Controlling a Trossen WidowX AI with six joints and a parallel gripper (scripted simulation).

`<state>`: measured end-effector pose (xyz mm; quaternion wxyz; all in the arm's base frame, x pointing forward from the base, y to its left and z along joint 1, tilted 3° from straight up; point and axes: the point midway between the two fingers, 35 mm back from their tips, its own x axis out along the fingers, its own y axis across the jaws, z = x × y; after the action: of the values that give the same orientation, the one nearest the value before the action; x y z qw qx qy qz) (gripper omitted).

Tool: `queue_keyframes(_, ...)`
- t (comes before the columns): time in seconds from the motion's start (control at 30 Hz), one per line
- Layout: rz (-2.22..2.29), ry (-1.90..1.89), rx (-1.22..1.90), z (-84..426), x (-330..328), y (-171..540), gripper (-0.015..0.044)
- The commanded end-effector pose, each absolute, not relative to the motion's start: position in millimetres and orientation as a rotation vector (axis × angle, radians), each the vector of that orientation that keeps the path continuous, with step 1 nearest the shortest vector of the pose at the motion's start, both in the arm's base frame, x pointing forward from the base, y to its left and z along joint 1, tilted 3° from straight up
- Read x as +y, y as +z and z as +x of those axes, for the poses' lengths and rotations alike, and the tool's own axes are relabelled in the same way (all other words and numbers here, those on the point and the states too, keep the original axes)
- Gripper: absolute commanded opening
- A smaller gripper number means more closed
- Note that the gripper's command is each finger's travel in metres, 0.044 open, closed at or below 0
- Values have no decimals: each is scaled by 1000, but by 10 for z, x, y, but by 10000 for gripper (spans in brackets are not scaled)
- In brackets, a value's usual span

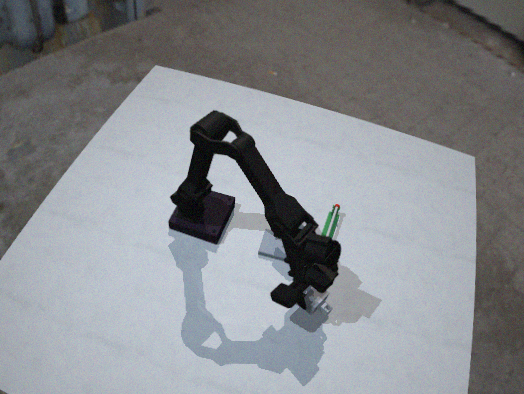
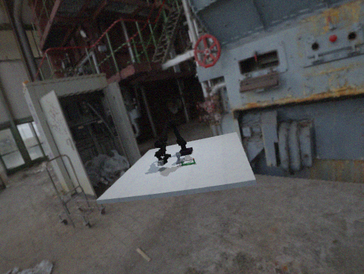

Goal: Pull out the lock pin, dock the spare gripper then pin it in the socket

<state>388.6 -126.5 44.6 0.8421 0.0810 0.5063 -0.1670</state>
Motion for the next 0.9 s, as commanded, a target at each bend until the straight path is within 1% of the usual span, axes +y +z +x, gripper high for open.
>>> queue_keyframes(0.0, 172, -354, 1041, 3928, -1267, 739, 0)
queue_keyframes(0.27, 172, -354, 1042, 3873, -1239, 1159, 0)
queue_keyframes(0.87, 150, -348, 1080, 3826, -1166, 1060, 0)
